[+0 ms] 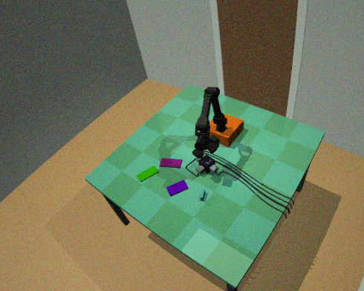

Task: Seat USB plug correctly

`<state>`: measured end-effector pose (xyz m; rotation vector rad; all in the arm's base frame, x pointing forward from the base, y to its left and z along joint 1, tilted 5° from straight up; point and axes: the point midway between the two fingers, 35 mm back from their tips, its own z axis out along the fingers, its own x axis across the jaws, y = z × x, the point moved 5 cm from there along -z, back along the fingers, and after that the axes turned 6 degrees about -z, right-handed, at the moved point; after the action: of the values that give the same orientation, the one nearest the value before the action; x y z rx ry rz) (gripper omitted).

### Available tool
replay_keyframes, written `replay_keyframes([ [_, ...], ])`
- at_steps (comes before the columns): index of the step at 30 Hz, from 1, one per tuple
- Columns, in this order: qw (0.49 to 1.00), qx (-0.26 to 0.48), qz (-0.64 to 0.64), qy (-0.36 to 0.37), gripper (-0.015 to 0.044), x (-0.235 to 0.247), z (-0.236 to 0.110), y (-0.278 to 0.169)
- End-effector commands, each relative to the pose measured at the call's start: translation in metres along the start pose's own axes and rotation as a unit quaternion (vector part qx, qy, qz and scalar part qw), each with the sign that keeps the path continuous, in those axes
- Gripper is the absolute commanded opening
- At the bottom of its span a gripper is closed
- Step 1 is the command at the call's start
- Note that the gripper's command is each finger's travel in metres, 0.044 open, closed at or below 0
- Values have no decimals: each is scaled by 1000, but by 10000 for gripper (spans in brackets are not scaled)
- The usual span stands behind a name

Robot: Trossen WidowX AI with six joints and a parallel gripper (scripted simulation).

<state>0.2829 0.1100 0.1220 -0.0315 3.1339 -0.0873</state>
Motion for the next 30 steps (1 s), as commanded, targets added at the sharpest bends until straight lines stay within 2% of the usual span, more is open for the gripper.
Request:
replay_keyframes([
  [1, 1000, 5, 0, 4, 440, 0, 2, -2],
  [30, 1000, 5, 0, 4, 440, 0, 30, -3],
])
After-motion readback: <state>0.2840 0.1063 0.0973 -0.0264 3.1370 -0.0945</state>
